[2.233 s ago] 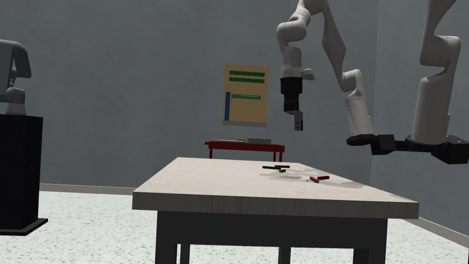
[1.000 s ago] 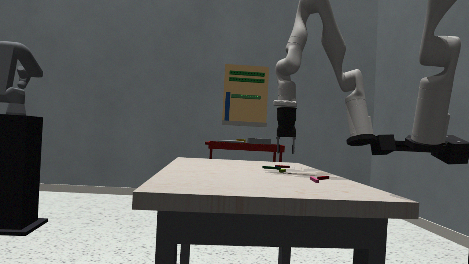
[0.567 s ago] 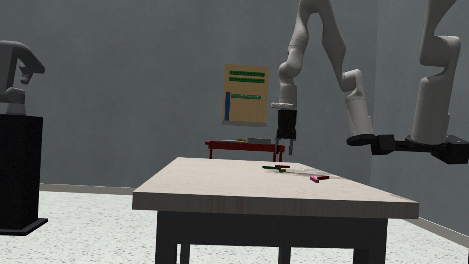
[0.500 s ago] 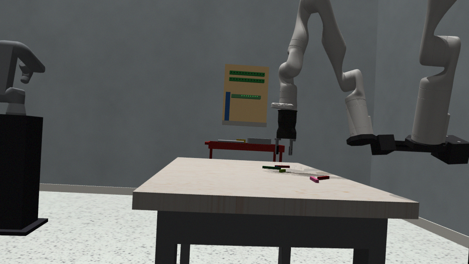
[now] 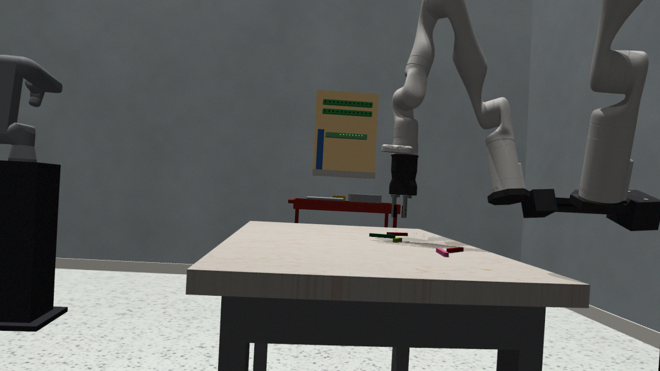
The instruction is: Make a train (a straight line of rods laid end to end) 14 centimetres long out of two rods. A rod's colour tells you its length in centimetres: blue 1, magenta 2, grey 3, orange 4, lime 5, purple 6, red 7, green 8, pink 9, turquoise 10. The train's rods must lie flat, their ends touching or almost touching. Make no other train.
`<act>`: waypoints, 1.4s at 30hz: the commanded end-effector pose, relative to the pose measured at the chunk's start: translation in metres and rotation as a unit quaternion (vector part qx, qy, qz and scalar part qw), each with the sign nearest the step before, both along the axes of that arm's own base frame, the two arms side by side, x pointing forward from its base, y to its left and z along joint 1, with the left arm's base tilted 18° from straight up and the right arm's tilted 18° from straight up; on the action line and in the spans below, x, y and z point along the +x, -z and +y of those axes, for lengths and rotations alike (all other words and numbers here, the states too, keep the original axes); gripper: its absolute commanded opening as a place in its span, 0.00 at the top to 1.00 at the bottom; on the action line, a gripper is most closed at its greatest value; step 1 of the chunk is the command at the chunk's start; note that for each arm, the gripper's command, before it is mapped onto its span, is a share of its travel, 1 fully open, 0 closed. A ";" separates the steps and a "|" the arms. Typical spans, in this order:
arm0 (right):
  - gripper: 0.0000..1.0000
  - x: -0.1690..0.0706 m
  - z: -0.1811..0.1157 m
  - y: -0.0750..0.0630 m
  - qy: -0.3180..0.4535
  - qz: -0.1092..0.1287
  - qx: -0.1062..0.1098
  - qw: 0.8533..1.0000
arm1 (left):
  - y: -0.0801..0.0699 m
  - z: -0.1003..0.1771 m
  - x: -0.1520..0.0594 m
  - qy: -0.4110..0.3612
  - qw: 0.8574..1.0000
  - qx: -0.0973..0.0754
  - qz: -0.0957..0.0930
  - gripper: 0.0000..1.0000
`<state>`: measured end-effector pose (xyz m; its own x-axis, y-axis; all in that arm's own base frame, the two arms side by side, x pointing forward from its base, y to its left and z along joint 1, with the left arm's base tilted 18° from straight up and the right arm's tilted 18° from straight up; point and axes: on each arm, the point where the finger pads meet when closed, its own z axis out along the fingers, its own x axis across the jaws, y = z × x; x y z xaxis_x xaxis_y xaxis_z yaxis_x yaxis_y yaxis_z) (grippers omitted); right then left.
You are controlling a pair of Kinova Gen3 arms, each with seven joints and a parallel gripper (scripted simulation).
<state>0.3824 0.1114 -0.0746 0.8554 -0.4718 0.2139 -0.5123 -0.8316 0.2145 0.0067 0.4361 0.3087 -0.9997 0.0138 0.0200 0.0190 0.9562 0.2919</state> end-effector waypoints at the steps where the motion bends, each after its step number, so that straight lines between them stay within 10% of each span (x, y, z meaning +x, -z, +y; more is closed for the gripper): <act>1: 0.46 0.002 0.000 -0.002 0.006 -0.006 0.002 1.000 | -0.001 0.001 0.001 0.001 1.000 0.000 -0.002 0.00; 42: 0.46 0.003 -0.001 0.004 0.006 -0.006 0.002 1.000 | -0.001 0.001 0.001 0.001 1.000 0.000 -0.002 0.00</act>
<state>0.3850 0.1110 -0.0760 0.8531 -0.4730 0.2204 -0.5150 -0.8311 0.2099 0.0067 0.4361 0.3087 -0.9997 0.0138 0.0200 0.0190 0.9562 0.2919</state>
